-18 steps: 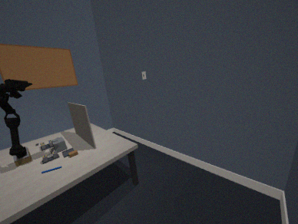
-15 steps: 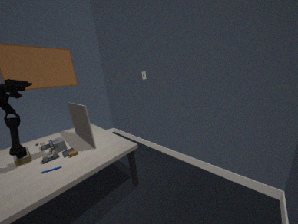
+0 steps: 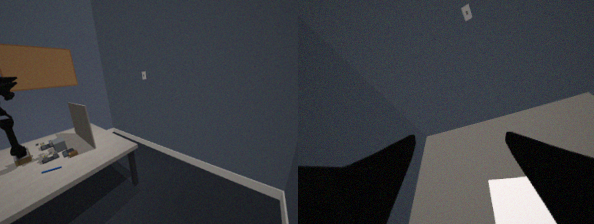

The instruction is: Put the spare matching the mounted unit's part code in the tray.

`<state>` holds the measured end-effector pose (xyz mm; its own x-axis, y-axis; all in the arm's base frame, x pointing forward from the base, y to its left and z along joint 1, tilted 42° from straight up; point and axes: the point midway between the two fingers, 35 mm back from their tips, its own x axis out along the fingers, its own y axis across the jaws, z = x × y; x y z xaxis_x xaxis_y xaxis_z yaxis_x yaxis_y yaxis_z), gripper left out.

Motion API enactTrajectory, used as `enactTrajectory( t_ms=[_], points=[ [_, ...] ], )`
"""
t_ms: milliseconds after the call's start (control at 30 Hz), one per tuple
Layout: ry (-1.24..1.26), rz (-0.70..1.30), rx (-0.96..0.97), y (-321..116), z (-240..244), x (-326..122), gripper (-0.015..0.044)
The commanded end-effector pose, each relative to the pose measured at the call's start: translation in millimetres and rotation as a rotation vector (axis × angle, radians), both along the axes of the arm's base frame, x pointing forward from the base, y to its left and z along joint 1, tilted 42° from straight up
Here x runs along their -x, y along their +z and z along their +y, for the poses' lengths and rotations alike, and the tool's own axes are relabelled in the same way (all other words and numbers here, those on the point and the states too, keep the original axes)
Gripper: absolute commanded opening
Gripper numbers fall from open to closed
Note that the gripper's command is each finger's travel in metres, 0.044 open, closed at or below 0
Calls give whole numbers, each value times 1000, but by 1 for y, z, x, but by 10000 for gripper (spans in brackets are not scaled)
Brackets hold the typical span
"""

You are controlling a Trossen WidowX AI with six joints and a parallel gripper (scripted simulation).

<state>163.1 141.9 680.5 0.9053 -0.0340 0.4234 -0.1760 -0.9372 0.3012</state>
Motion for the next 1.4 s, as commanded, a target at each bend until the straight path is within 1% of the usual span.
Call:
enactTrajectory(
  t_ms=[0,233,367,633,833,967,1167,1267,1367],
  points=[
    [182,-113,-309,26,-51,28,440],
    [475,-247,-815,46,-137,46,440],
    [551,-223,-911,41,-166,39,440],
    [697,-291,-1264,35,-227,20,440],
    [797,-333,-1608,14,-278,-18,440],
    [820,-342,-1782,-4,-299,-44,440],
    [805,-337,-2144,-54,-331,-108,440],
    [779,-338,-2270,-74,-337,-131,440],
    [708,-366,-2487,-110,-345,-166,440]
  ],
)
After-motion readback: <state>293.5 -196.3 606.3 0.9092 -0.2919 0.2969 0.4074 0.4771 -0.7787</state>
